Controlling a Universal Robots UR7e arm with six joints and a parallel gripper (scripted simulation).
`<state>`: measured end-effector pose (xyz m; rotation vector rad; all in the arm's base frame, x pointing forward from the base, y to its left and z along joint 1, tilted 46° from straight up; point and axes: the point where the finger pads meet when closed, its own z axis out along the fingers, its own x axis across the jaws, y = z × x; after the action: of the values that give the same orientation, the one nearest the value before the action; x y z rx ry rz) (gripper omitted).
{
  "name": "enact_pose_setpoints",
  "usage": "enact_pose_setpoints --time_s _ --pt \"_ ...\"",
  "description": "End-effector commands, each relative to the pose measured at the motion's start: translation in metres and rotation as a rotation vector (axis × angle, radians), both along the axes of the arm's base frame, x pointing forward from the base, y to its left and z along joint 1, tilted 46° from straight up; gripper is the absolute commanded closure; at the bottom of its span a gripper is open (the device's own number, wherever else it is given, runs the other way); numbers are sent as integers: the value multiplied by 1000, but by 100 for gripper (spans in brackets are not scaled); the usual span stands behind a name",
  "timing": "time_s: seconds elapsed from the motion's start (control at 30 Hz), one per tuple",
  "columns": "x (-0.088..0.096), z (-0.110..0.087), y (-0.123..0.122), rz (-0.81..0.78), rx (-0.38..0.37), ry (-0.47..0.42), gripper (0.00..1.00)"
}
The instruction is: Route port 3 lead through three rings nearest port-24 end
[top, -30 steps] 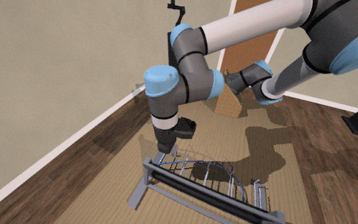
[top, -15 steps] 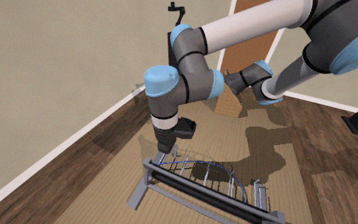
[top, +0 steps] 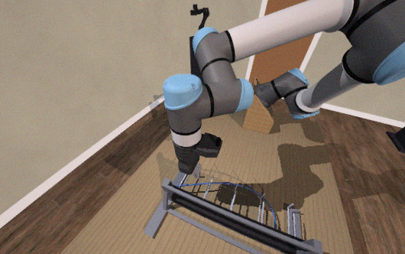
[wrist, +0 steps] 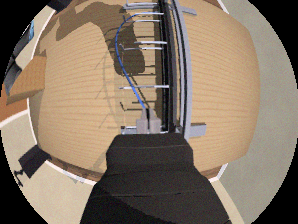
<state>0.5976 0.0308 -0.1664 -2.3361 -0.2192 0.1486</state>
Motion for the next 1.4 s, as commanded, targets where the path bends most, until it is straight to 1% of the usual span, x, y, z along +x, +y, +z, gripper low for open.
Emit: enact_pose_setpoints --time_s 0.0,0.1,0.17,0.27,0.37,0.43,0.57,0.7,0.83,1.03,1.07,1.37 --pt "0 2 0 -1 -1 -2 100" --pt "-4 11 7 0 -1 -2 100" --pt "-9 23 15 0 -1 -3 100" --pt "-21 46 32 2 -1 -4 100" --pt "-39 74 54 3 -1 -6 100" --pt "-39 74 54 3 -1 -6 100" --pt "-67 109 84 6 0 -8 100" --pt "-91 132 106 8 1 -10 100" --pt "-103 142 116 9 2 -11 100" --pt "-105 143 118 9 2 -11 100" --pt "-105 143 118 9 2 -11 33" --pt "-105 143 118 9 2 -11 33"
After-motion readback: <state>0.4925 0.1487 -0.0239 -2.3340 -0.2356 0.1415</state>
